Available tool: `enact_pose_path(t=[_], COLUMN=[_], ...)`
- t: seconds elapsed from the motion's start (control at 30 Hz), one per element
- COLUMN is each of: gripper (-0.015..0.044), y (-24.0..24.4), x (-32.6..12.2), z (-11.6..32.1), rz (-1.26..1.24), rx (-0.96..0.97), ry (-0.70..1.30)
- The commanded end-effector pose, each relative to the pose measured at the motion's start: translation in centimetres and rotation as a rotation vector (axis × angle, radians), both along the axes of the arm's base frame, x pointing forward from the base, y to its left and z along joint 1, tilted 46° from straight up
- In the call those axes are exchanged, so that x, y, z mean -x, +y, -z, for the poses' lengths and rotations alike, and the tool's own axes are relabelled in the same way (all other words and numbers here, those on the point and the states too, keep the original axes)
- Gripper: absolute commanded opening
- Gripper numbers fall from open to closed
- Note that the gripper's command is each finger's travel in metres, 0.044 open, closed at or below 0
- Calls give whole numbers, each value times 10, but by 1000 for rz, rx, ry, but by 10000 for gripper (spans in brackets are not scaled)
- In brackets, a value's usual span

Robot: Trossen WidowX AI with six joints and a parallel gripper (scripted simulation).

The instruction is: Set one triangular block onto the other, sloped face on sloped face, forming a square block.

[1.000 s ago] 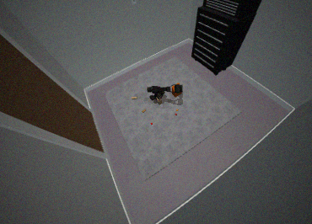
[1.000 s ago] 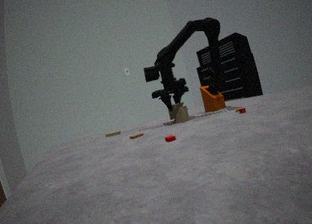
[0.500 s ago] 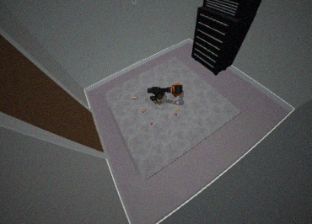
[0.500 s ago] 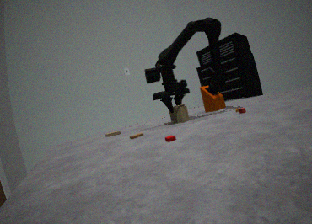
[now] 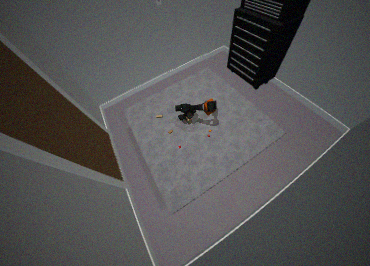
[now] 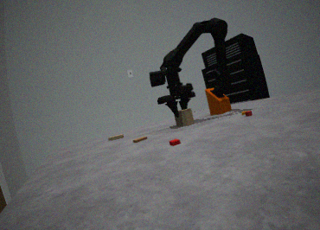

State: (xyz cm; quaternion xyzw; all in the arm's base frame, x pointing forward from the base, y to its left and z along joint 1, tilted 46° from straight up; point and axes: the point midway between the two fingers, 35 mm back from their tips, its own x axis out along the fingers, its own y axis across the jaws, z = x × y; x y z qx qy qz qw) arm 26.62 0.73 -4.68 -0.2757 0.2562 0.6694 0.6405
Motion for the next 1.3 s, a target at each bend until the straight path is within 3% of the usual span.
enact_pose_path(t=[0.0, 0.87, 1.27], gripper=[0, 0, 315], y=[1, 2, 2], x=[-1, 0, 0], z=[0, 0, 1], rz=[4, 7, 2], rx=[-3, -2, 0], ry=[-1, -1, 0])
